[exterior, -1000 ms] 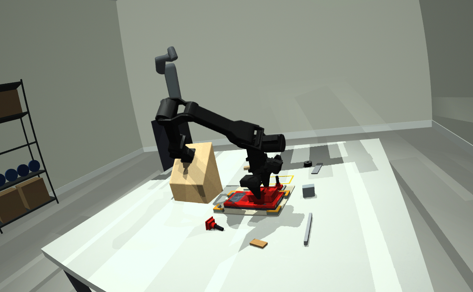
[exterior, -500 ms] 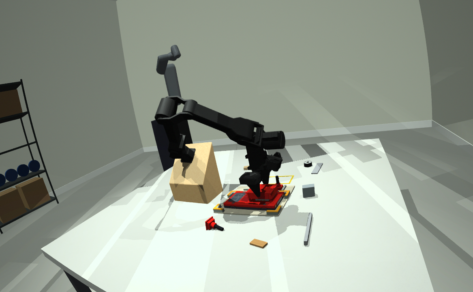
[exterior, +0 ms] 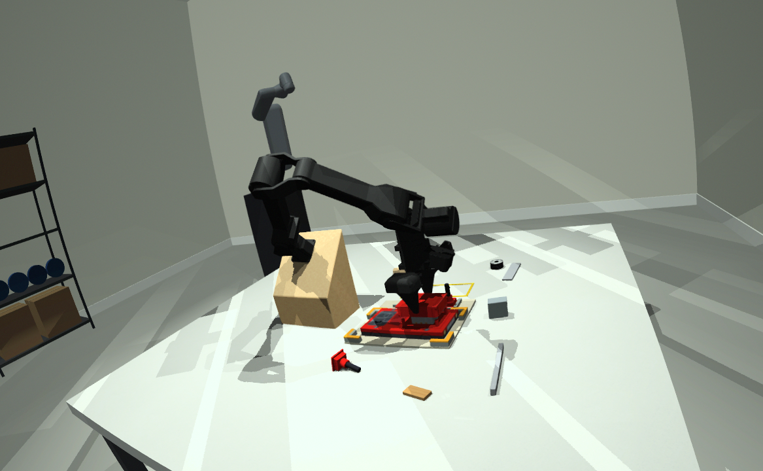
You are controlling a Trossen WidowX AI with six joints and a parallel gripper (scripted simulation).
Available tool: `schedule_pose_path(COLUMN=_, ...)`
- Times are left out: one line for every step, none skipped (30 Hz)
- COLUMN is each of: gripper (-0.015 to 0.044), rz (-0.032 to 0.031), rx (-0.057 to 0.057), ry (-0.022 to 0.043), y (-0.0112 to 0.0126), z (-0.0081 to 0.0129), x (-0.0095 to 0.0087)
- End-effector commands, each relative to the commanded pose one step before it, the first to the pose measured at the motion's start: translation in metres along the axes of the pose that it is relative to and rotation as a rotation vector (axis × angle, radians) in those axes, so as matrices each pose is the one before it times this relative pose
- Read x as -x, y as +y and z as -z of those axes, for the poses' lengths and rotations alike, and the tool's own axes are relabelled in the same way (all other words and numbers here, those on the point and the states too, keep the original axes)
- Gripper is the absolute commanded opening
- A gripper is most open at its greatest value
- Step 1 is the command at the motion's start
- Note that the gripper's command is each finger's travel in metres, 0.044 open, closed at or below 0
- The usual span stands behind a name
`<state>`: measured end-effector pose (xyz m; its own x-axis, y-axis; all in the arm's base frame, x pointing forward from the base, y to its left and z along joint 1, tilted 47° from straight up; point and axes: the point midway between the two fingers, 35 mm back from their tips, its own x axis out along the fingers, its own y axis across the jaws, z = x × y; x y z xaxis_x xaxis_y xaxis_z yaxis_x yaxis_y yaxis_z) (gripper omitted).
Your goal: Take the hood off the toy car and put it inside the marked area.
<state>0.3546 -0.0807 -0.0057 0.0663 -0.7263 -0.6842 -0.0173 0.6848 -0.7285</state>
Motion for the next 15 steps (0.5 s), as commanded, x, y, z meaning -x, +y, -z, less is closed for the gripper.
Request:
schedule_pose_path(gripper=0.0000, rz=-0.00009, rx=-0.0068, ry=-0.00267, y=-0.00057, z=-0.00133, x=0.00567)
schedule_pose_path(gripper=0.0000, rz=-0.00038, rx=0.0000, ry=-0.00002, y=0.00012, z=-0.00018, x=0.00310)
schedule_pose_path(gripper=0.0000, rz=-0.00042, rx=0.0000, ry=-0.00002, y=0.00013, z=-0.00018, x=0.00401)
schedule_pose_path(gripper=0.0000, rz=-0.00037, rx=0.0000, ry=-0.00001, y=0.00011, z=-0.00014, x=0.00433)
schedule_pose_path(gripper=0.0000, rz=-0.00029, rx=0.0000, ry=0.00000, y=0.00008, z=-0.00008, x=0.00460)
schedule_pose_path(gripper=0.0000, rz=-0.00020, rx=0.0000, ry=0.00001, y=0.00005, z=-0.00001, x=0.00478)
schedule_pose_path(gripper=0.0000, rz=-0.00009, rx=0.0000, ry=0.00001, y=0.00001, z=0.00006, x=0.00489)
schedule_pose_path(gripper=0.0000, rz=0.00003, rx=0.0000, ry=0.00002, y=-0.00003, z=0.00014, x=0.00496)
schedule_pose_path(gripper=0.0000, rz=0.00014, rx=0.0000, ry=0.00002, y=-0.00007, z=0.00021, x=0.00496)
schedule_pose_path(gripper=0.0000, rz=0.00019, rx=0.0000, ry=0.00001, y=-0.00009, z=0.00022, x=0.00390)
schedule_pose_path(gripper=0.0000, rz=0.00015, rx=0.0000, ry=0.00001, y=-0.00007, z=0.00016, x=0.00238)
schedule_pose_path(gripper=0.0000, rz=0.00006, rx=0.0000, ry=0.00000, y=-0.00003, z=0.00006, x=0.00080)
schedule_pose_path(gripper=0.0000, rz=0.00367, rx=0.0115, ry=0.00181, y=0.00260, z=0.00085, x=-0.00783)
schedule_pose_path(gripper=0.0000, rz=-0.00148, rx=0.0000, ry=-0.00051, y=0.00298, z=-0.00024, x=0.00031)
schedule_pose_path(gripper=0.0000, rz=-0.00241, rx=0.0000, ry=-0.00081, y=0.00498, z=-0.00033, x=0.00051)
